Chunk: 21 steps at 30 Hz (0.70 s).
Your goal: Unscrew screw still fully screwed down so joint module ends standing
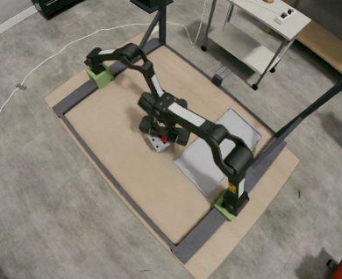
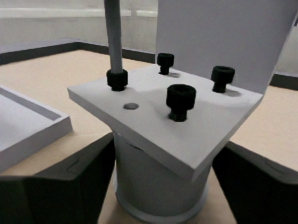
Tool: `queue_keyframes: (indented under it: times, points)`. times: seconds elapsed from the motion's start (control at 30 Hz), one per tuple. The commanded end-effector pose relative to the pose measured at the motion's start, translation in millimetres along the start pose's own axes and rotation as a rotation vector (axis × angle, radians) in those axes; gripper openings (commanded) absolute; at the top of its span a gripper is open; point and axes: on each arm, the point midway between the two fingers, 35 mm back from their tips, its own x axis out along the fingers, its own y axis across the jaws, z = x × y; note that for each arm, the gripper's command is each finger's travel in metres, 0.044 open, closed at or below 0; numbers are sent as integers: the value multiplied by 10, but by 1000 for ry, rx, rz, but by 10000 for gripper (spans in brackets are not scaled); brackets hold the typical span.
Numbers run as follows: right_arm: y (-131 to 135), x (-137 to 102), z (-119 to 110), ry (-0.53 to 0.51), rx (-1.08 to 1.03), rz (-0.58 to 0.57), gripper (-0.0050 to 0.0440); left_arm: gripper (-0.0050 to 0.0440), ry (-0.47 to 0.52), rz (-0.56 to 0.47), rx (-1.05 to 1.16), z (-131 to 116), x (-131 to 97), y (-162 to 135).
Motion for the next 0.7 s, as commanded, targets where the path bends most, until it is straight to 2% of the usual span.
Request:
queue_keyframes:
  times: [0.0, 0.07, 0.23, 0.67]
  points:
    - [58, 9, 151, -11, 36, 3, 245, 130, -14, 19, -178, -12, -61, 15]
    - [58, 9, 151, -11, 36, 3, 245, 130, -16, 20, -260, -12, -65, 15]
    - [58, 9, 151, -11, 36, 3, 245, 130, -15, 20, -260, -12, -66, 14]
    - [58, 9, 151, -11, 36, 3, 245, 130, -26, 22, -753, -10, -87, 15]
